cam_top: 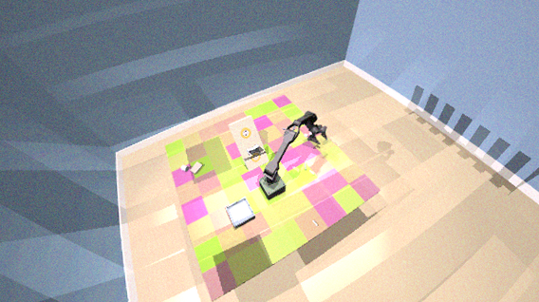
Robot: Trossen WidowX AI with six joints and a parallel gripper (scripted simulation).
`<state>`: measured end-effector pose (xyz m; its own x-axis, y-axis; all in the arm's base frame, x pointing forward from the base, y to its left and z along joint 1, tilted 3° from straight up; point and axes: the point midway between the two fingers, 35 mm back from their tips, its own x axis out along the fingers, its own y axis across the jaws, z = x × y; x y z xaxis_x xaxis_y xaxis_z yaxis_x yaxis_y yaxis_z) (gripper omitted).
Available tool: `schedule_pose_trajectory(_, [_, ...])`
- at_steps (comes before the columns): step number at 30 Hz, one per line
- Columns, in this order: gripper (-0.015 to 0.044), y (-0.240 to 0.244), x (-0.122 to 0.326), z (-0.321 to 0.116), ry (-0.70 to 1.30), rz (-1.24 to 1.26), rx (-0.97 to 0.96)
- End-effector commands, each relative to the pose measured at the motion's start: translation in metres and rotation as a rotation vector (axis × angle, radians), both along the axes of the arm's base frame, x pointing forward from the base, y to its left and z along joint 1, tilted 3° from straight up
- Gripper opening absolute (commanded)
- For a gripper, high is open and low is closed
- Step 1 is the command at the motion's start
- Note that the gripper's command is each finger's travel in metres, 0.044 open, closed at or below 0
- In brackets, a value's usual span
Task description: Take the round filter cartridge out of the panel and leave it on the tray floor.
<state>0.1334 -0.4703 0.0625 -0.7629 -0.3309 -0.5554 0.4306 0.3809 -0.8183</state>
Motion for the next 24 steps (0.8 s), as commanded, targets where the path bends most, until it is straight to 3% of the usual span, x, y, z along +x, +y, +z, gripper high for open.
schedule_pose_trajectory(1, [0.0374, 0.001, 0.002, 0.001, -0.009, 0.000, -0.008])
schedule_pose_trajectory(12, [0.0088, 0.099, 0.122, 0.074, -0.598, -0.021, -0.316])
schedule_pose_trajectory(18, [0.0088, 0.184, 0.169, 0.109, -0.997, -0.071, -0.353])
schedule_pose_trajectory(24, [0.0088, 0.277, 0.191, 0.134, -1.375, -0.158, -0.255])
